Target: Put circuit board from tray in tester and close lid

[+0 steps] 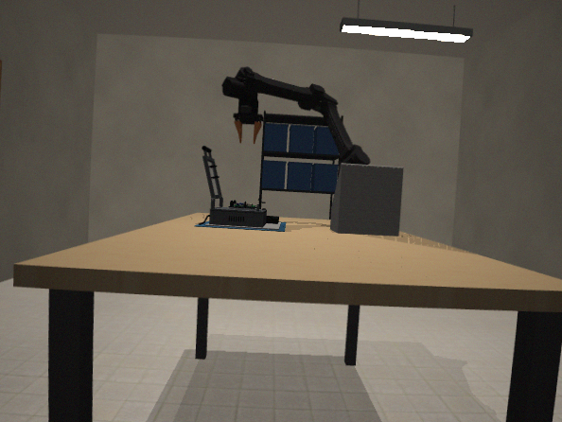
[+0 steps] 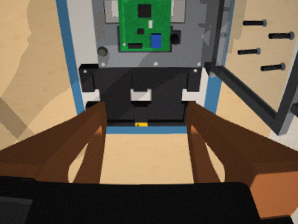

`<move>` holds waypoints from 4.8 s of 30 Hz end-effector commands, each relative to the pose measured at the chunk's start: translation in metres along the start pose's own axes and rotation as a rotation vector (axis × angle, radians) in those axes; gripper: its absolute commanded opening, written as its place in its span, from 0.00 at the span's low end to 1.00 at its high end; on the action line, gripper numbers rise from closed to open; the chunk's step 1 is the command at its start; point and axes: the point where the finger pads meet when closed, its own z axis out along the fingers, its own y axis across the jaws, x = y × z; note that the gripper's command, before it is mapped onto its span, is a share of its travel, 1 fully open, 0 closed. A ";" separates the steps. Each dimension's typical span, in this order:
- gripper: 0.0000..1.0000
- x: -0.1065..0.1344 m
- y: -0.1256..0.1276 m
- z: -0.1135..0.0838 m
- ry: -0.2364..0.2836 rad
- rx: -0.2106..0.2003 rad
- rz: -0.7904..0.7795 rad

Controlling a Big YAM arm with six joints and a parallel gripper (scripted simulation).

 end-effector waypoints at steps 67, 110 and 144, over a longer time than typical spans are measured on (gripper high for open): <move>0.48 -0.005 -0.152 -0.034 -0.027 0.060 0.006; 0.48 -0.014 -0.143 -0.020 -0.013 0.043 -0.017; 0.48 -0.012 -0.146 -0.024 -0.019 0.051 -0.008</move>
